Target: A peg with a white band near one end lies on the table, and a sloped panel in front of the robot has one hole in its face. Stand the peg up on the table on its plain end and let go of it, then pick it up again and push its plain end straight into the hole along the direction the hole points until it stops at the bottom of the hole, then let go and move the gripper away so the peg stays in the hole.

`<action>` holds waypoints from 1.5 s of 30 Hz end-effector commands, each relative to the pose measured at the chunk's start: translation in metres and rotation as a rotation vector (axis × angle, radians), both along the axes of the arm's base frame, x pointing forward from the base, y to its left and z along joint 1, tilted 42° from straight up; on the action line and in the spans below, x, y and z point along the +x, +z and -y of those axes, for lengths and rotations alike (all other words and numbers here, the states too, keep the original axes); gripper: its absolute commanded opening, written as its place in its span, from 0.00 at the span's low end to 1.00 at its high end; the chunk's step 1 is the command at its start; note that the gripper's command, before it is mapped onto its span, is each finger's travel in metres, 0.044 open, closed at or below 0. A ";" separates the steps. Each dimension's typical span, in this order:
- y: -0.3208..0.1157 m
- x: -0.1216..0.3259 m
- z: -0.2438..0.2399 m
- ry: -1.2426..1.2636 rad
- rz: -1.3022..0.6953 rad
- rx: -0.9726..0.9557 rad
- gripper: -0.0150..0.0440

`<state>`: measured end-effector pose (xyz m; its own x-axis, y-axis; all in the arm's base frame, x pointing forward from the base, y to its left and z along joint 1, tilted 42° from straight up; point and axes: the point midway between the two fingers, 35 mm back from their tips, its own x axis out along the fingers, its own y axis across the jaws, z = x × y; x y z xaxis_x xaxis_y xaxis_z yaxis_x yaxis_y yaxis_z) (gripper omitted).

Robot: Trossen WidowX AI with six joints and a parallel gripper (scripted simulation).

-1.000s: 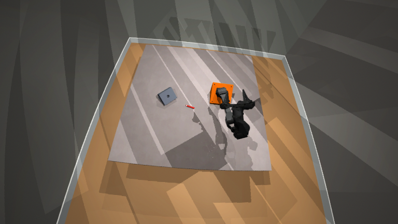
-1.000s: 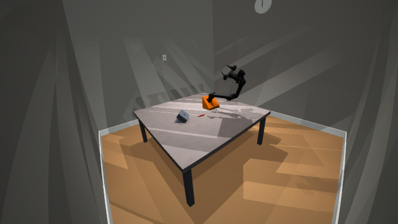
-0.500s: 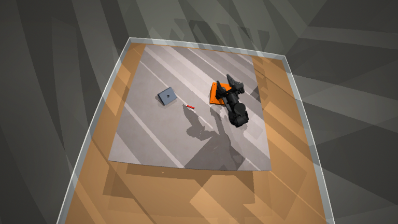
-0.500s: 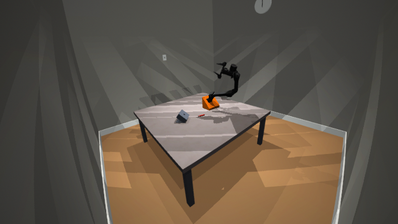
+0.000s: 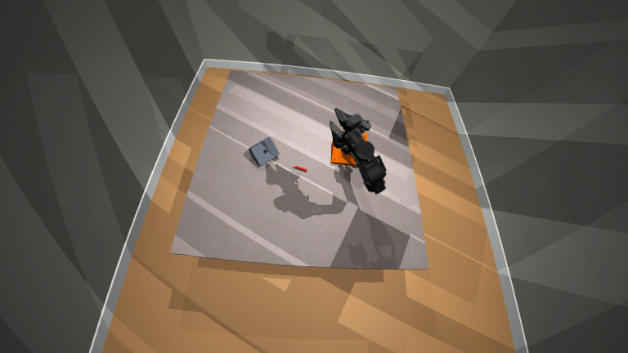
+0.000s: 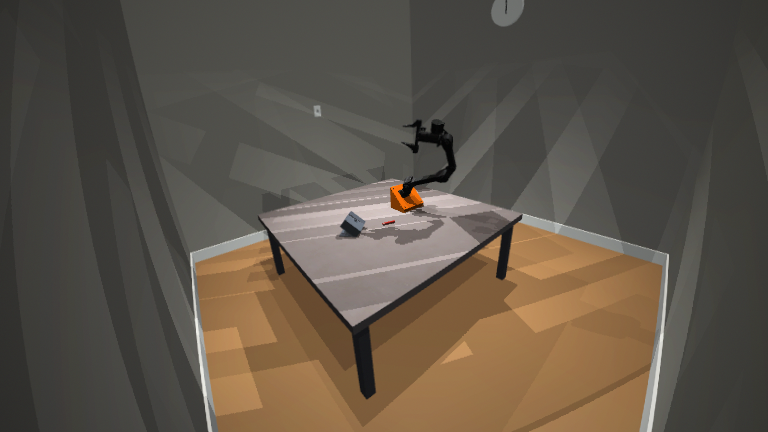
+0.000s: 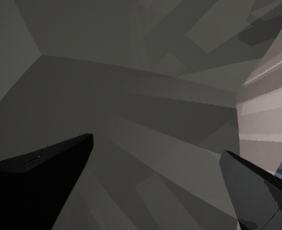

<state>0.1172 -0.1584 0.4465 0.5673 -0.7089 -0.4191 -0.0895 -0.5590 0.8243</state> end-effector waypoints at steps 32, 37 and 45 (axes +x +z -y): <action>-0.132 0.137 -0.020 0.870 -0.468 -0.007 1.00; -0.155 0.153 -0.034 1.032 -0.519 -0.035 1.00; -0.192 0.174 -0.061 1.294 -0.577 -0.086 1.00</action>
<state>0.2826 -0.1096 0.2719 0.6230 0.0649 -0.7795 0.7819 -0.0231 0.6229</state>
